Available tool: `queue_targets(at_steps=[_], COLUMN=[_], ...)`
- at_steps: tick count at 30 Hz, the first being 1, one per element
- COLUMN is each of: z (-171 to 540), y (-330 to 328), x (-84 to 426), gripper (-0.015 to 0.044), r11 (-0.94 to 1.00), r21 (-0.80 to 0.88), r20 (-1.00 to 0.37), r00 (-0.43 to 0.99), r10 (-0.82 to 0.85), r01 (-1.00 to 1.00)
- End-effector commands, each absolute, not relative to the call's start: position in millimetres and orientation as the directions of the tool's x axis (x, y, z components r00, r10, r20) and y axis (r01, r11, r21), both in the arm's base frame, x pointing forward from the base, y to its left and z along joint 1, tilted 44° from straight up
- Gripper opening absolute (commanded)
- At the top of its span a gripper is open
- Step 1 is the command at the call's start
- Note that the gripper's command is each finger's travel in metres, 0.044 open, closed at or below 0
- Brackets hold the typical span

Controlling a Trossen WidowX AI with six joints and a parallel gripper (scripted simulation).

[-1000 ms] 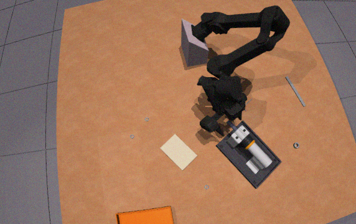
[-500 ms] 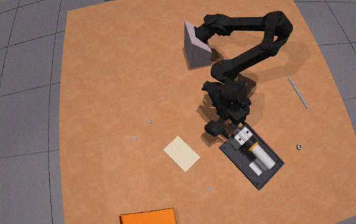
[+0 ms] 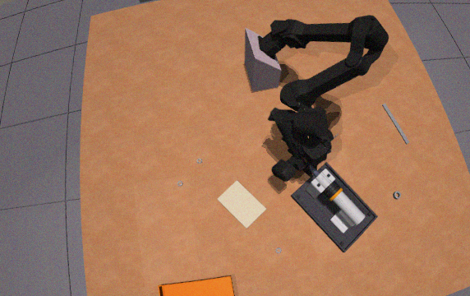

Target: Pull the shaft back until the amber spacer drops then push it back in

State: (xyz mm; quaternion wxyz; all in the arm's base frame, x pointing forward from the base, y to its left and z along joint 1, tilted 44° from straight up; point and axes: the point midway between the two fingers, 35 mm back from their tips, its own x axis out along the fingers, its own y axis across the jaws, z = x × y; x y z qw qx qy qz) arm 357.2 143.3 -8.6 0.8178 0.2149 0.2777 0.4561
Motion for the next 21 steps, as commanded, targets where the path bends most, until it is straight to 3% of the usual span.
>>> queue_targets(at_steps=[1,21], z=[-8.6,-12.6], y=[143.4,137.6], x=[356.9,348.8], gripper=[0.0013,0.0], r11=[0.491,0.495], r21=[0.605,0.601], r20=[-0.258,-0.257], r00=[0.429,0.435], r10=[0.866,0.863], r01=[-0.627,-0.627])
